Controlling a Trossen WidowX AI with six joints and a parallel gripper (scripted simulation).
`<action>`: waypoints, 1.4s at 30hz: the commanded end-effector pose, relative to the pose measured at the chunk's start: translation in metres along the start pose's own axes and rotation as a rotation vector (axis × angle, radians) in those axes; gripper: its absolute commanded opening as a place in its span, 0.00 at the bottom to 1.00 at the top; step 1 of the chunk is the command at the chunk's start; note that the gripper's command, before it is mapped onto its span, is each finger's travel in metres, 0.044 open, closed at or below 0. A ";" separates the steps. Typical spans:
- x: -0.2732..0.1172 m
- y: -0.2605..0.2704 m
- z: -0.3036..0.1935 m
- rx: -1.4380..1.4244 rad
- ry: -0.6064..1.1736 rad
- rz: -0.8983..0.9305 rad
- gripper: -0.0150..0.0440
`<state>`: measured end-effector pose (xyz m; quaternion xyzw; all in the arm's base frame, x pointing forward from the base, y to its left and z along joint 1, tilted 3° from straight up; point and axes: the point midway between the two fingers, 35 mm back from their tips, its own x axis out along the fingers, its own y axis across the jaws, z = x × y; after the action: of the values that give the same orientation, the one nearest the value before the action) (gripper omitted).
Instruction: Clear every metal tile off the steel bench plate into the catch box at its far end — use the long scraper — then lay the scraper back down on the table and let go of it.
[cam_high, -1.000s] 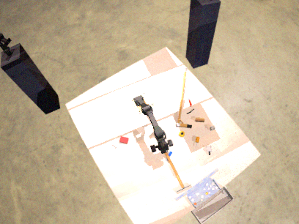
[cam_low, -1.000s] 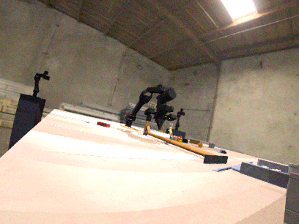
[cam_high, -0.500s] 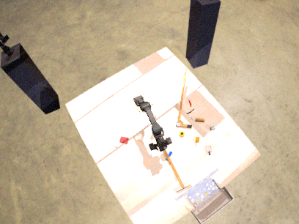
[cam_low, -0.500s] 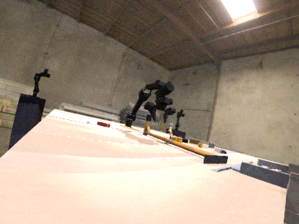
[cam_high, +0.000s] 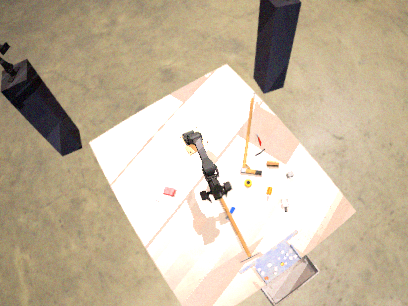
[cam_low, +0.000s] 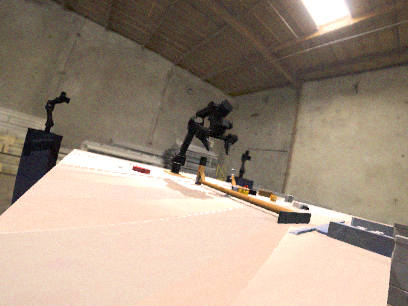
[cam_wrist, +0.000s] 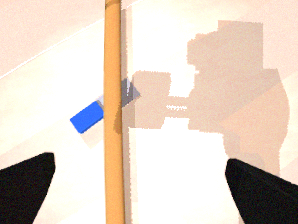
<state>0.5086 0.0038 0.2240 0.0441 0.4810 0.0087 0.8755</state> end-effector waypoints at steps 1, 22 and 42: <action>-0.021 -0.001 0.003 -0.009 -0.045 0.014 1.00; -0.100 -0.005 0.001 -0.034 -0.214 0.054 1.00; -0.170 -0.005 -0.015 -0.057 -0.378 0.094 1.00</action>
<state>0.4166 -0.0103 0.3481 0.0450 0.3230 0.0491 0.9440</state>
